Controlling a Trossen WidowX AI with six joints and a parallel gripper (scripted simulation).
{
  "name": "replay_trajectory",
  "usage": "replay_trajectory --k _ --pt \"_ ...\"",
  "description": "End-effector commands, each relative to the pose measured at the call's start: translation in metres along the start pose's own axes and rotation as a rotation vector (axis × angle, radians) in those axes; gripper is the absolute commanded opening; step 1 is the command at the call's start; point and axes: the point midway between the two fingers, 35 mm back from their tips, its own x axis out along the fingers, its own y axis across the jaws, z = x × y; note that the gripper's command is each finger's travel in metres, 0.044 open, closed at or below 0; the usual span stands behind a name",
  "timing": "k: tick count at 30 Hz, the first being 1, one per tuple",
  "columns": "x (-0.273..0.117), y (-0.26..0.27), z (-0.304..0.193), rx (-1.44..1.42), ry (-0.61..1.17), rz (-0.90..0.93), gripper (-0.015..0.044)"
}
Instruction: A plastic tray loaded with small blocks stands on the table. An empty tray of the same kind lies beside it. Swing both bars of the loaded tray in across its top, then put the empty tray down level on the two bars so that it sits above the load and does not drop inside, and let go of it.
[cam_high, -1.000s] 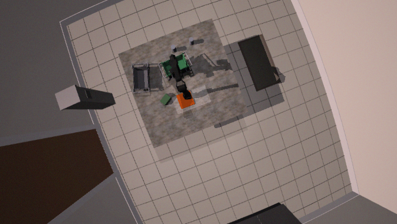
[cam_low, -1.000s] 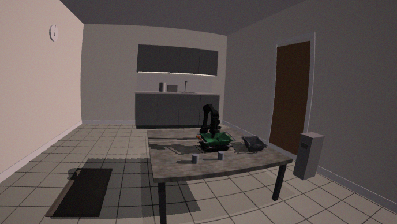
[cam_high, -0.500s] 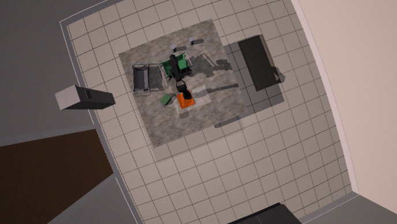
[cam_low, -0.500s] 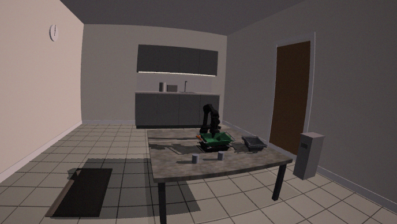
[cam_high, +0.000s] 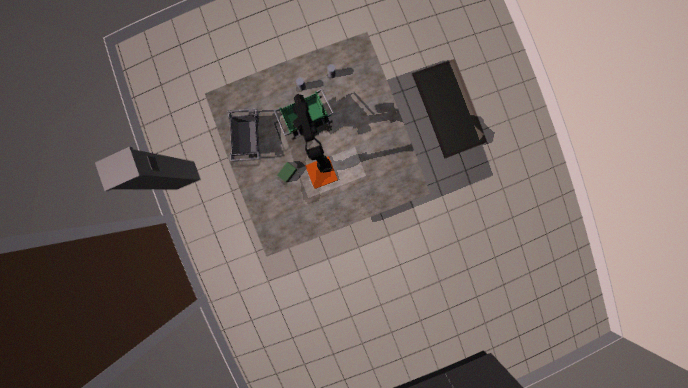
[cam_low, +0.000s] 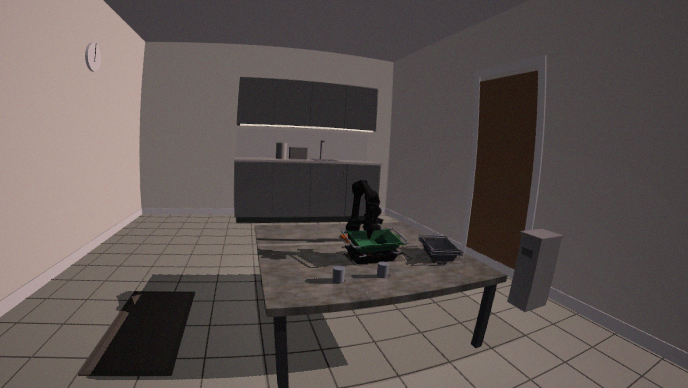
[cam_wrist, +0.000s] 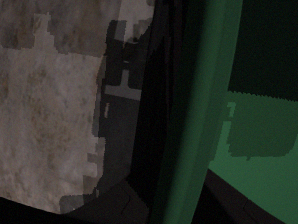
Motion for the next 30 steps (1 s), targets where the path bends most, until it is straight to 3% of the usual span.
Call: replay_trajectory --k 1,30 --pt "0.006 0.004 -0.002 0.005 0.004 0.025 0.0" --pt "0.015 0.007 -0.004 0.005 0.004 0.026 0.0"
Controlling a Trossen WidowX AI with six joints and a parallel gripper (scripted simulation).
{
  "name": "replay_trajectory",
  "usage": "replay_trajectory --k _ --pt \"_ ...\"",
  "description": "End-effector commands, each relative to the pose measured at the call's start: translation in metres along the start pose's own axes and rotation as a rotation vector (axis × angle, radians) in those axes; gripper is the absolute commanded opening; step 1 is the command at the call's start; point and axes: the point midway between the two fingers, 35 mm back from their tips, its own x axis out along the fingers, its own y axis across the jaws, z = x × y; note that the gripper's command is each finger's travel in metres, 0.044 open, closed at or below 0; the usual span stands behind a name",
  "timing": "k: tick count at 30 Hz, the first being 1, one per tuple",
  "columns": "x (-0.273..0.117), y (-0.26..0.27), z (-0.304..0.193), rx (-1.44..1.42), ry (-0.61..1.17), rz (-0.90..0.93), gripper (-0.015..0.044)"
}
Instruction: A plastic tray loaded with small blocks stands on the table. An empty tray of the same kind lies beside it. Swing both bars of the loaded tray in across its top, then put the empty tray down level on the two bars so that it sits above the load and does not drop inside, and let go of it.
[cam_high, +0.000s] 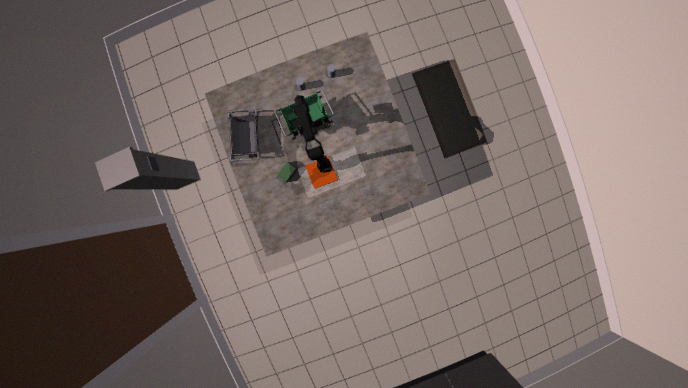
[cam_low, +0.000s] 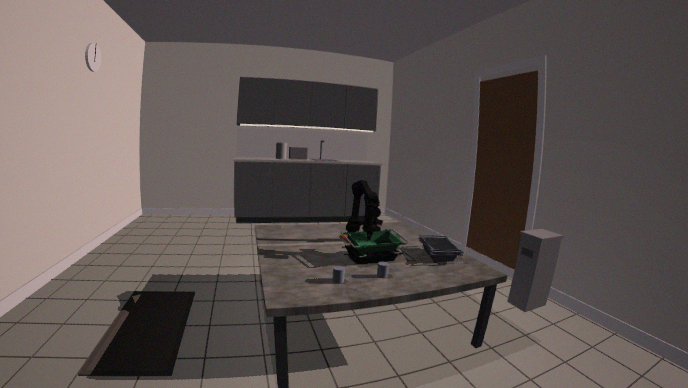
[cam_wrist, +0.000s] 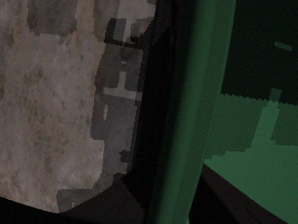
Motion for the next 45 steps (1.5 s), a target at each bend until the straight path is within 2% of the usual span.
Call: replay_trajectory --k 1,45 --pt "0.0069 0.005 -0.0025 0.005 0.004 0.031 0.0" --pt "0.0041 0.0017 -0.0009 0.001 0.001 0.008 0.0"
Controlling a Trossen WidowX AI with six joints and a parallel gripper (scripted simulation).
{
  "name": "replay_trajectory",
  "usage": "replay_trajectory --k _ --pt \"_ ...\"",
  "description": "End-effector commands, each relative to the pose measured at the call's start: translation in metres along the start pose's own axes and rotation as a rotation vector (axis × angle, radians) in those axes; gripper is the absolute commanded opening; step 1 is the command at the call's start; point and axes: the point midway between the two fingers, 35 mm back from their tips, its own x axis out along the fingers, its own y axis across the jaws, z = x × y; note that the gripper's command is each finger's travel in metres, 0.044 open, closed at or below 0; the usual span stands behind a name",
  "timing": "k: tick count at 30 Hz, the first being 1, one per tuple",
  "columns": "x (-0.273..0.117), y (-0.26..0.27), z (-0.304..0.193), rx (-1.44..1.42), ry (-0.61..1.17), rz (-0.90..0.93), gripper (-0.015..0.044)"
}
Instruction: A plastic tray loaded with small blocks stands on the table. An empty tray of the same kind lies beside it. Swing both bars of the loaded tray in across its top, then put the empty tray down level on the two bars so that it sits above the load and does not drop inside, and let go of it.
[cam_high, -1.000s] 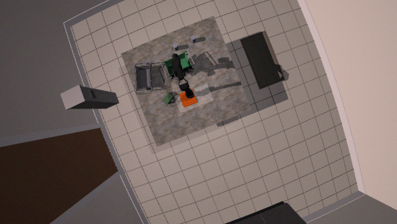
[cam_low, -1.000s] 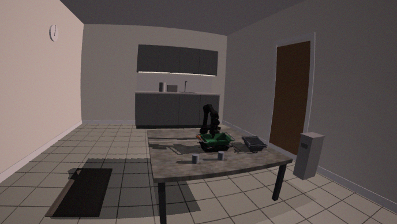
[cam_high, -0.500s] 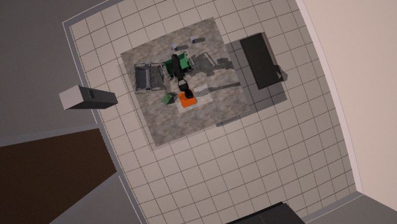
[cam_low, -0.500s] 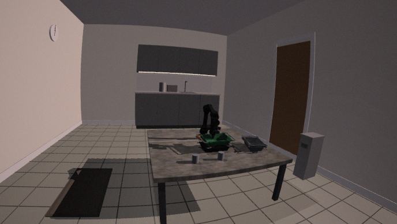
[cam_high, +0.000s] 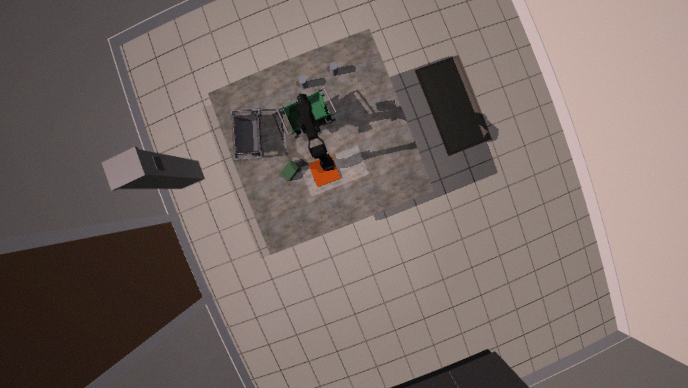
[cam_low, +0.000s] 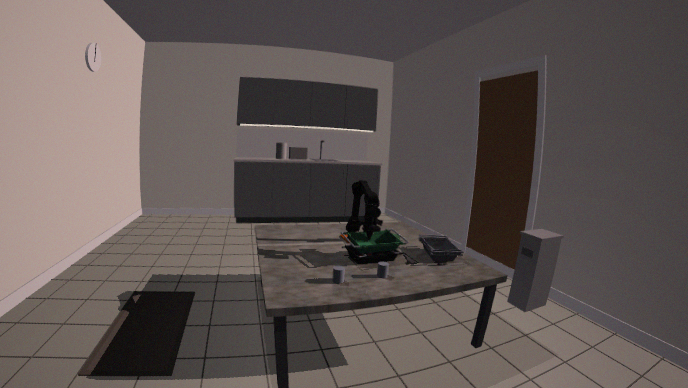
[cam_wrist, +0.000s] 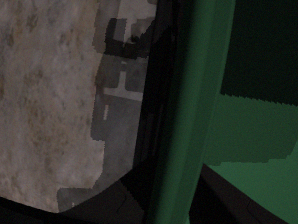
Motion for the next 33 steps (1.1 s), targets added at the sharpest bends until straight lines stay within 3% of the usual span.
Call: replay_trajectory --k 1,33 --pt "0.006 0.002 -0.001 0.002 0.001 0.013 0.0" --pt "0.016 0.007 -0.004 0.006 0.004 0.032 0.0"
